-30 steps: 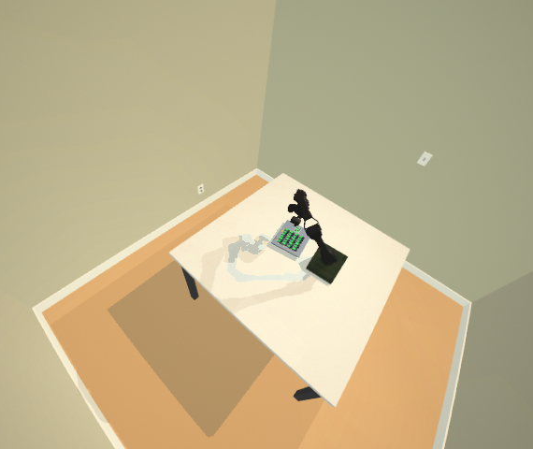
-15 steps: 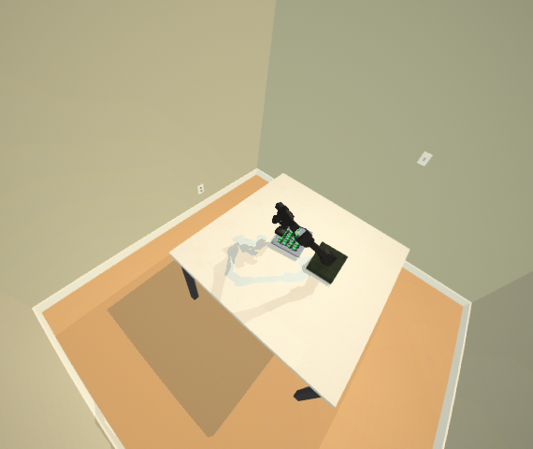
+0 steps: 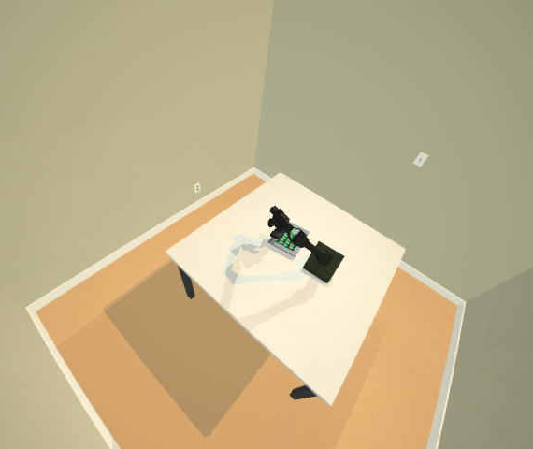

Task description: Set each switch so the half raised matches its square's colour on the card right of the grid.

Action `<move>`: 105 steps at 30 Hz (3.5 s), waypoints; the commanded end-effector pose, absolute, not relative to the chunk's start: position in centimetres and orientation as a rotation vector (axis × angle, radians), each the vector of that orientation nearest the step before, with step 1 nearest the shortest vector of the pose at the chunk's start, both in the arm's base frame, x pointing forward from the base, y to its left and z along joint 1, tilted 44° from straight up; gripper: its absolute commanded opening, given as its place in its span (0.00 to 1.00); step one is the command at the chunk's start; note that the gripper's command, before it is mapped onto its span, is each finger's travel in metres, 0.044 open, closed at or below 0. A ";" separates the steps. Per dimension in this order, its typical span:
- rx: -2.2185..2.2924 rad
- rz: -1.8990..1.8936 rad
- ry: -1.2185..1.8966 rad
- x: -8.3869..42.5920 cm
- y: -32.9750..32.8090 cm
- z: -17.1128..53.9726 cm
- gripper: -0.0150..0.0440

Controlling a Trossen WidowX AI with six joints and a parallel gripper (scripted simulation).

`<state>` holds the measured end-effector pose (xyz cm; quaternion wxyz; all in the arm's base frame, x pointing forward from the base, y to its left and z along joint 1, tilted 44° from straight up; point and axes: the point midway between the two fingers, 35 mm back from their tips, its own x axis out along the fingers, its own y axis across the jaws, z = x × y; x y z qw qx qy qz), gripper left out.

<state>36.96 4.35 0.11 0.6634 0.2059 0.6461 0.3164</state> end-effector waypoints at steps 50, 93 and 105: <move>0.473 0.717 1.467 36.7 5.8 -1.3 0.25; 0.473 0.718 1.467 36.7 6.2 -1.7 0.25; 0.478 0.705 1.444 36.5 0.3 1.9 0.25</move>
